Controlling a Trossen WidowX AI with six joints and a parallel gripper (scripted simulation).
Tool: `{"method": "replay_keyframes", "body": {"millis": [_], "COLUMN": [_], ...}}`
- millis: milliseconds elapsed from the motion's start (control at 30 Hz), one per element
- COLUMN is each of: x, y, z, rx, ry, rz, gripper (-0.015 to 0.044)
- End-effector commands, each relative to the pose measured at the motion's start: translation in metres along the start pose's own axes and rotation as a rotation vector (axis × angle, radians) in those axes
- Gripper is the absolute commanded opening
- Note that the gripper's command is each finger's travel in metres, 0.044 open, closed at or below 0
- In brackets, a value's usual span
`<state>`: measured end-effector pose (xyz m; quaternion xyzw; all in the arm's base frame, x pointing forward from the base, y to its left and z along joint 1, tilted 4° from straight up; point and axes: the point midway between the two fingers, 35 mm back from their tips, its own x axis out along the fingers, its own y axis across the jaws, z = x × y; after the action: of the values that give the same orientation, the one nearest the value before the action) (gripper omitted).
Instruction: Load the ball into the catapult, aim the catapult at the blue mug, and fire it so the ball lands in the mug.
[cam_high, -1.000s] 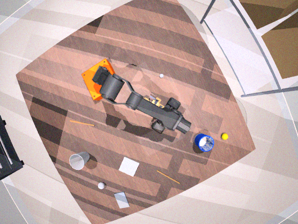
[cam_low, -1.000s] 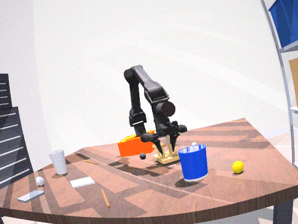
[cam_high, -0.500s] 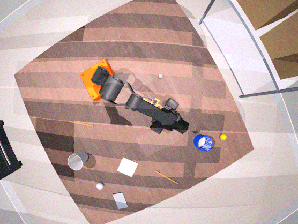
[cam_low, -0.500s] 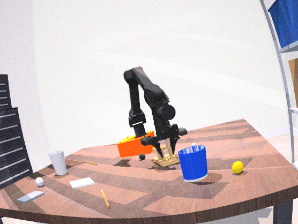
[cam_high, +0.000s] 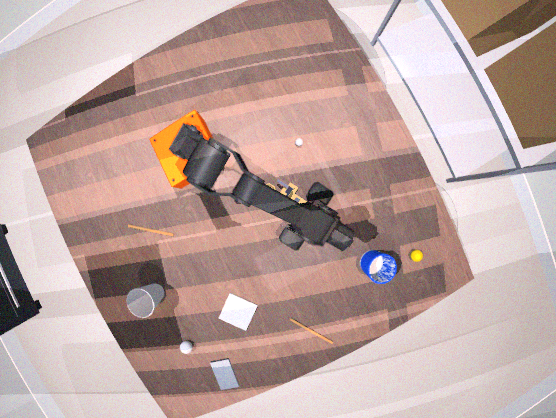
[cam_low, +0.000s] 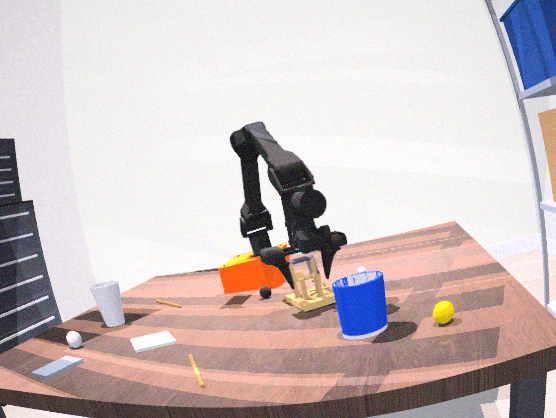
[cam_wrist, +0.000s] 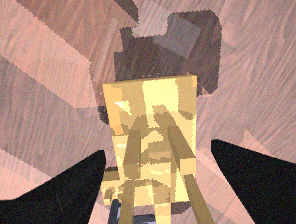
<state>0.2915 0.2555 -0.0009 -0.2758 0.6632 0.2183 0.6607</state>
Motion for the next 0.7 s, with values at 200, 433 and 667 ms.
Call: {"method": "replay_keyframes", "body": {"millis": [200,433,667], "x": [-0.064,-0.121,-0.098], "y": [-0.001,-0.001,-0.016], "z": [0.002,-0.002,-0.023], "rx": [0.002,0.003,0.056], "ry": [-0.033,-0.065,-0.031], "rz": [0.001,0.003,0.001], "gripper": [0.0440,0.0440,0.0335]}}
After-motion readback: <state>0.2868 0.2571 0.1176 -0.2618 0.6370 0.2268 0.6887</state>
